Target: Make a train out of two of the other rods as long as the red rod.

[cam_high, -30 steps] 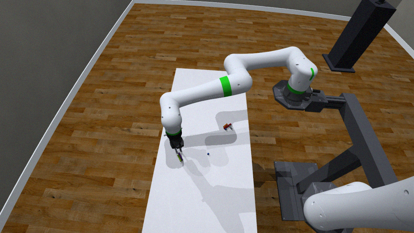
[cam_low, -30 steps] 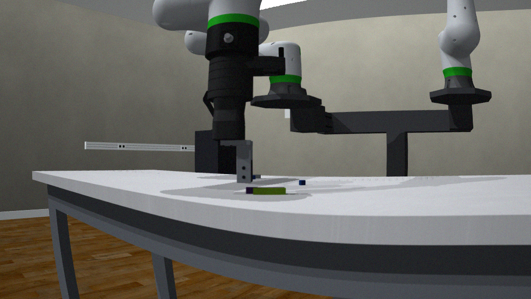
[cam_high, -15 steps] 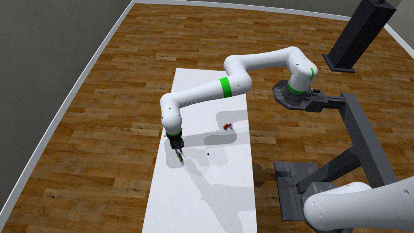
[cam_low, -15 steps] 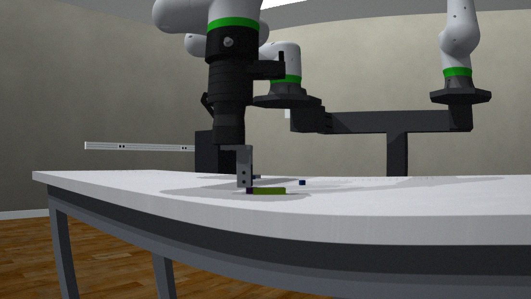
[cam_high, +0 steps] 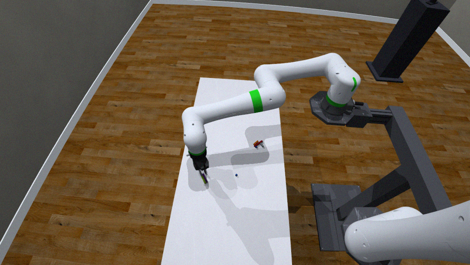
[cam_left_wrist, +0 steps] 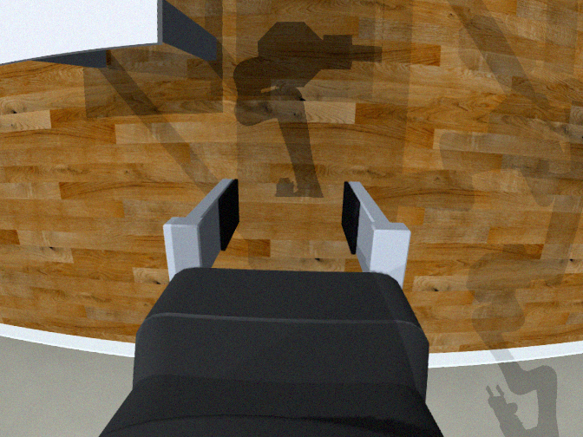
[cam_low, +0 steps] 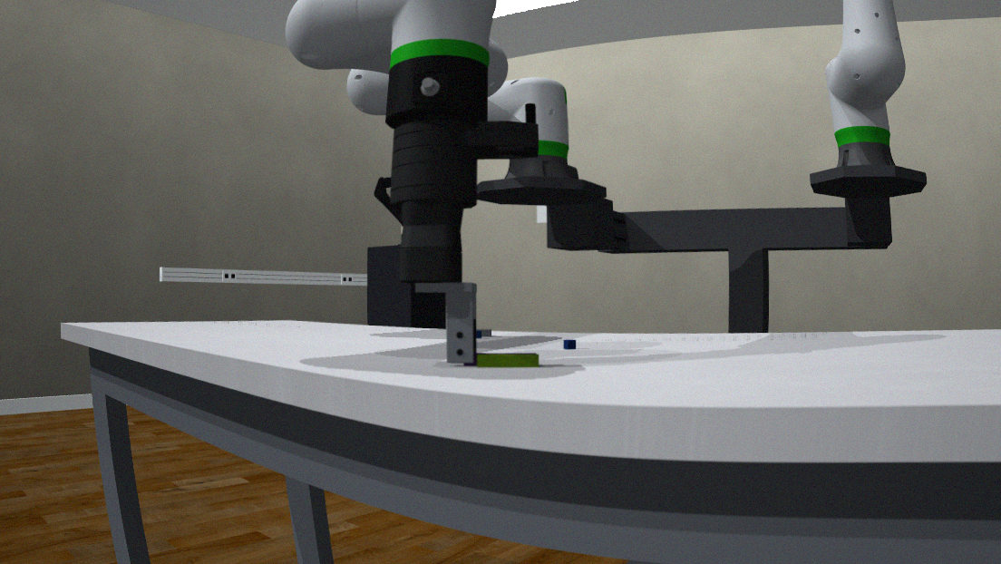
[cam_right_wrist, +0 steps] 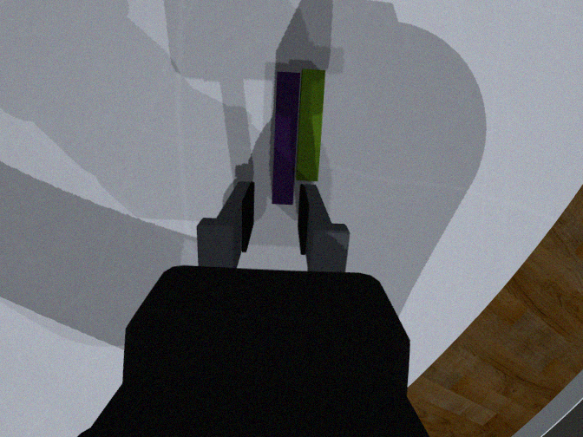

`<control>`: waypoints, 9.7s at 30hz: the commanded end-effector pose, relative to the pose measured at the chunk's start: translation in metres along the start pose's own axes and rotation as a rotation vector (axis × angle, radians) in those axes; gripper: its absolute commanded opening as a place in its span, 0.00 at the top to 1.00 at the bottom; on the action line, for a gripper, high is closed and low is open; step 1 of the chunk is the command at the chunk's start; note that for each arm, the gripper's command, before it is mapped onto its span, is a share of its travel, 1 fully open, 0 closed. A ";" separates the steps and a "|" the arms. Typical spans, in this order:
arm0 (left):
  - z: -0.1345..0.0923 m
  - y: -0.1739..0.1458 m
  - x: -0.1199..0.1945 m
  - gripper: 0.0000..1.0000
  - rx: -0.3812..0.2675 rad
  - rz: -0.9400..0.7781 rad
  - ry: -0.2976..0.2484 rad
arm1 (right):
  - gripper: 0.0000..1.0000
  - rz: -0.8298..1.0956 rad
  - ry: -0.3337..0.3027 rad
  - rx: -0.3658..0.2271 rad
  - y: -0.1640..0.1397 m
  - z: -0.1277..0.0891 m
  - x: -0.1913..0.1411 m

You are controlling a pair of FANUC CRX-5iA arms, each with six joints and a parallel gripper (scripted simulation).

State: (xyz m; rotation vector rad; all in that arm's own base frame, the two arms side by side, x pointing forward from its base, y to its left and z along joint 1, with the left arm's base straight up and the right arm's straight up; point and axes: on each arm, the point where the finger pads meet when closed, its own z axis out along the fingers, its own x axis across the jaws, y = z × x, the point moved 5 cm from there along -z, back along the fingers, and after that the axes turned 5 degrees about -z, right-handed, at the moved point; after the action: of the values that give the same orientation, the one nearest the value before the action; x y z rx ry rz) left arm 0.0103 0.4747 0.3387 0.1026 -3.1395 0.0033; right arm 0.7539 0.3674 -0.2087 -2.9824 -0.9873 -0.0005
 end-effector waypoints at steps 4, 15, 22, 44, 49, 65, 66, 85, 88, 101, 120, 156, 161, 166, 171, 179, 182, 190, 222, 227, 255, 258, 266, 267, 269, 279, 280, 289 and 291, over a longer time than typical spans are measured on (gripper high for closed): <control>-0.001 0.000 0.000 0.00 -0.002 0.000 0.000 | 0.46 0.000 0.002 0.000 0.000 -0.002 0.001; -0.001 0.000 0.000 0.00 -0.002 0.000 0.000 | 0.46 0.000 0.002 0.000 0.000 -0.002 0.001; -0.001 0.000 0.000 0.00 -0.002 0.000 0.000 | 0.46 0.000 0.002 0.000 0.000 -0.002 0.001; -0.001 0.000 0.000 0.00 -0.002 0.000 0.000 | 0.76 0.000 0.002 0.000 0.000 -0.002 0.001; -0.001 0.000 0.000 0.00 -0.002 0.000 0.000 | 0.76 0.000 0.002 0.000 0.000 -0.002 0.001; -0.001 0.000 0.000 0.00 -0.002 0.000 0.000 | 0.76 0.000 0.002 0.000 0.000 -0.002 0.001; -0.001 0.000 0.000 0.00 -0.002 0.000 0.000 | 0.76 0.000 0.002 0.000 0.000 -0.002 0.001; -0.001 0.000 0.000 0.00 -0.002 0.000 0.000 | 0.76 0.000 0.002 0.000 0.000 -0.050 0.001; -0.001 0.000 0.000 0.00 -0.002 0.000 0.000 | 0.76 0.000 0.002 0.000 0.000 -0.068 0.001; -0.001 0.000 0.000 0.00 -0.002 0.000 0.000 | 0.76 0.000 0.002 0.000 0.000 -0.102 0.001; -0.001 0.000 0.000 0.00 -0.002 0.000 0.000 | 0.76 -0.360 0.002 0.000 -0.029 -0.102 -0.011; -0.001 0.000 0.000 0.00 -0.002 0.000 0.000 | 0.76 -1.437 0.001 -0.001 -0.104 -0.101 -0.062; -0.001 0.000 0.000 0.00 -0.002 0.000 0.000 | 0.76 -1.575 0.001 -0.001 -0.112 -0.101 -0.070; -0.001 0.000 0.000 0.00 -0.002 0.000 0.000 | 0.76 -1.721 0.001 -0.001 -0.121 -0.101 -0.078; -0.001 0.000 0.000 0.00 -0.002 0.000 0.000 | 0.76 -1.808 0.001 -0.001 -0.126 -0.101 -0.083; -0.001 0.000 0.000 0.00 -0.002 0.000 0.000 | 0.76 -2.028 0.001 -0.001 -0.139 -0.101 -0.096; -0.001 0.000 0.000 0.00 -0.002 0.000 0.000 | 0.76 -2.030 0.001 -0.001 -0.139 -0.101 -0.096; -0.001 0.000 0.000 0.00 -0.002 0.000 0.000 | 0.76 -2.030 0.001 -0.001 -0.139 -0.101 -0.096; -0.001 0.000 0.000 0.00 -0.002 0.000 0.000 | 0.76 -2.030 0.001 -0.002 -0.139 -0.024 -0.097; -0.001 0.000 0.000 0.00 -0.002 0.000 0.000 | 0.76 -2.030 0.001 -0.002 -0.139 -0.015 -0.097; -0.001 0.000 0.000 0.00 -0.002 0.000 0.000 | 0.76 -2.030 0.001 -0.002 -0.139 -0.013 -0.097; -0.001 0.000 0.000 0.00 -0.002 0.000 0.000 | 0.76 -2.030 0.001 -0.002 -0.139 -0.013 -0.097; -0.001 0.000 0.000 0.00 -0.002 0.000 0.000 | 0.76 -2.030 0.001 -0.002 -0.139 -0.013 -0.097; -0.001 0.000 0.000 0.00 -0.002 0.000 0.000 | 0.76 -2.030 0.001 -0.002 -0.139 -0.013 -0.097; -0.001 0.000 0.000 0.00 -0.002 0.000 0.000 | 0.76 -2.030 0.001 -0.002 -0.139 -0.013 -0.097; -0.001 0.000 0.000 0.00 -0.002 0.000 0.000 | 0.76 -2.044 0.001 -0.002 -0.141 -0.013 -0.097; -0.001 0.000 0.000 0.00 -0.002 0.000 0.000 | 0.76 -2.046 0.001 -0.002 -0.141 -0.013 -0.097; -0.001 0.000 0.000 0.00 -0.002 0.000 0.000 | 0.76 -2.050 0.001 -0.002 -0.142 -0.013 -0.097; -0.001 0.000 0.000 0.00 -0.002 0.000 0.000 | 0.76 -2.050 0.001 -0.002 -0.142 -0.013 -0.097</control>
State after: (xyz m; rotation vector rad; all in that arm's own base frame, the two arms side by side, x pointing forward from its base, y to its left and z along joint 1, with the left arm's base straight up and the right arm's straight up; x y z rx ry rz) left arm 0.0103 0.4747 0.3387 0.1026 -3.1395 0.0033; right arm 0.5905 0.4227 -0.1968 -0.7036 -3.0615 0.0006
